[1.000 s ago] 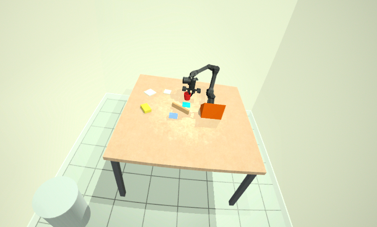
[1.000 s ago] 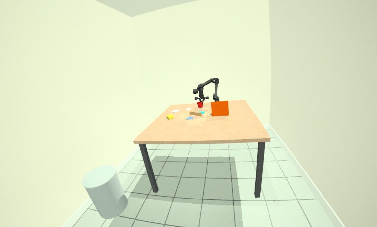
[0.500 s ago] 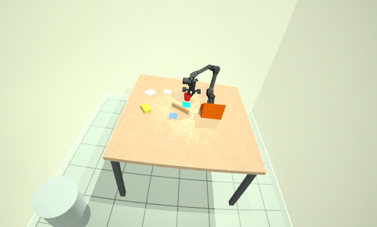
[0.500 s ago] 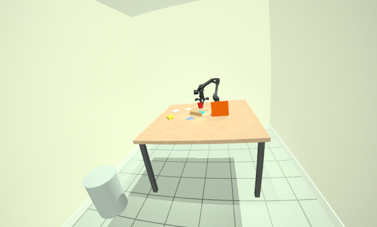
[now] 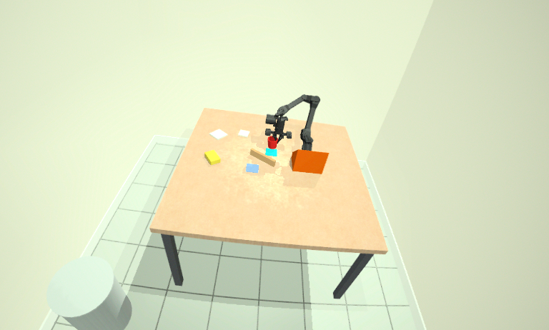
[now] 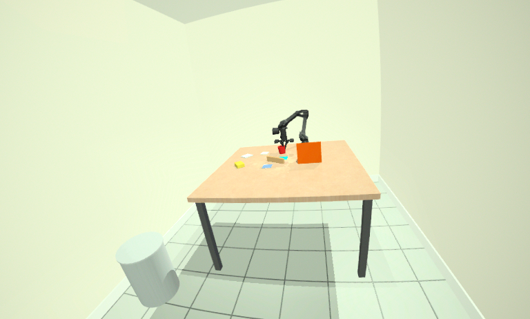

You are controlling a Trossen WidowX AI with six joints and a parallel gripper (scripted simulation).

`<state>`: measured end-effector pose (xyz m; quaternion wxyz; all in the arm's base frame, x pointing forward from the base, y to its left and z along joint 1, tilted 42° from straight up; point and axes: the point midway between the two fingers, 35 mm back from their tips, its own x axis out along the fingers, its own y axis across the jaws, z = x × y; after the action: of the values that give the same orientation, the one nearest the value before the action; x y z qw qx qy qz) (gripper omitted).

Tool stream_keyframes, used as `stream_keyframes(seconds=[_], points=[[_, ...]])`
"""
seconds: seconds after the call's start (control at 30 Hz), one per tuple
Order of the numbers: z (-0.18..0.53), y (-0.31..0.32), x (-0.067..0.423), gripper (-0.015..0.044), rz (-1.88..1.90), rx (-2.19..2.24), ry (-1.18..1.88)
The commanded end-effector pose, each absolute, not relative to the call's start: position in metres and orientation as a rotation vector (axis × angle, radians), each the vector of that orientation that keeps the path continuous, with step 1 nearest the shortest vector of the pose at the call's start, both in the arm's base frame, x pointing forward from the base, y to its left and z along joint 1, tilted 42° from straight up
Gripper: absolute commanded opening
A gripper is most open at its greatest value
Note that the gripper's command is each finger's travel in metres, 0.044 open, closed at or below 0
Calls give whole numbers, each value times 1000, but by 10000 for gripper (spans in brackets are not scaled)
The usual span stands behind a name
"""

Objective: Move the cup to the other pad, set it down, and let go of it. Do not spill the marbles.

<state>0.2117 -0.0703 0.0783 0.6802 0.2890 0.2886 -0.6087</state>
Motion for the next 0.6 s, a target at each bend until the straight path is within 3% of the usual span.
stream_keyframes(seconds=[0.0, 0.57], points=[[74, -74, 210, 0, -1370, 638, 651], [60, -88, 211, 0, -1370, 638, 650]])
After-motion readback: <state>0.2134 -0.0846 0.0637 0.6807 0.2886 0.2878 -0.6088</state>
